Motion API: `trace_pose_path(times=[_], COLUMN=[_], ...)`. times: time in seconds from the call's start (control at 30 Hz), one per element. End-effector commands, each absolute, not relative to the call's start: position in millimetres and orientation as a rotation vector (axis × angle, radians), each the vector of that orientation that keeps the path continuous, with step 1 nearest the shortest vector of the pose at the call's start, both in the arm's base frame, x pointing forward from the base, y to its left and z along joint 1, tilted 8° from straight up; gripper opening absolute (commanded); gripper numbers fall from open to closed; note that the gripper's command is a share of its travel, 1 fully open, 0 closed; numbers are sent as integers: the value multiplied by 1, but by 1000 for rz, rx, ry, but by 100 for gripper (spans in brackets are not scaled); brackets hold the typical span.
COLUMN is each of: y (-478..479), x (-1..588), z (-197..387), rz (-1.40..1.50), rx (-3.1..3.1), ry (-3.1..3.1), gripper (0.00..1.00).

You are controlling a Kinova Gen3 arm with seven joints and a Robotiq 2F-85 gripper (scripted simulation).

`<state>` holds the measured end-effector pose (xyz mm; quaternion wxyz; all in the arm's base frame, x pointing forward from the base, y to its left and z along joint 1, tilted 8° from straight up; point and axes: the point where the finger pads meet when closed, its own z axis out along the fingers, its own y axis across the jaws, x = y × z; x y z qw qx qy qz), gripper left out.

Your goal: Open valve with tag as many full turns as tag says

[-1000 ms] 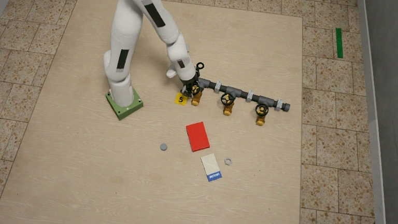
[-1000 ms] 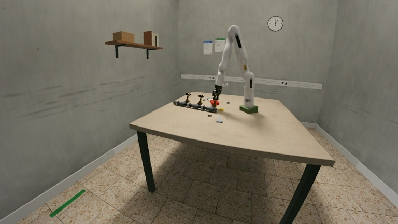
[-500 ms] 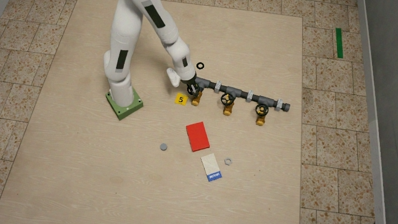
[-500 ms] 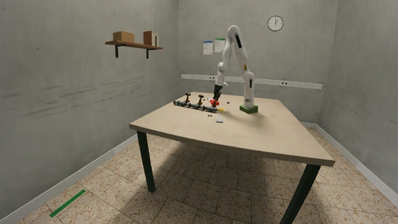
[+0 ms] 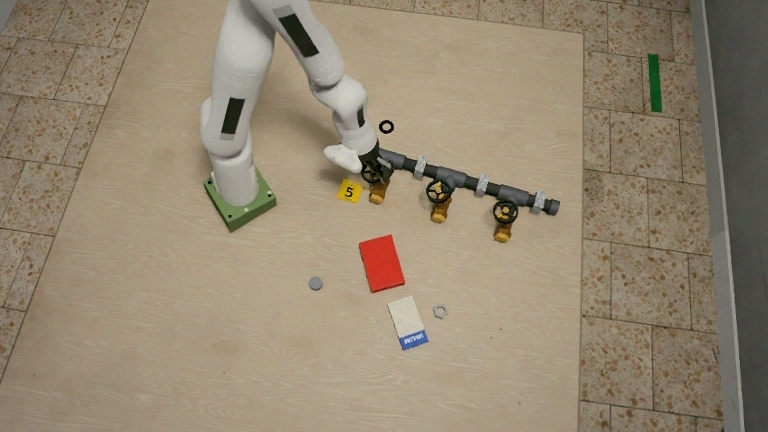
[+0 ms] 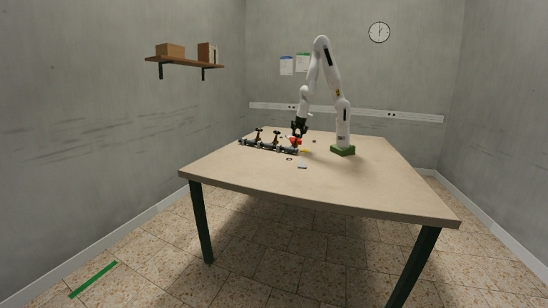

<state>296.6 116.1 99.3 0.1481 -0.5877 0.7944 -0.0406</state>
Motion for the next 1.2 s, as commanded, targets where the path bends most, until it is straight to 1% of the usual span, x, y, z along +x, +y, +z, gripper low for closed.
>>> trace_pose_path(times=[0.0,0.27,1.0,1.03,1.17], y=[116,116,116,116,116], x=[297,297,297,297,297], z=[100,100,100,100,100], rz=[-120,-157,-179,-179,-179], rx=[-1803,-1998,-2111,-2111,-2111], ry=[2208,2043,1934,1934,1934], gripper=[64,64,64,100,100])
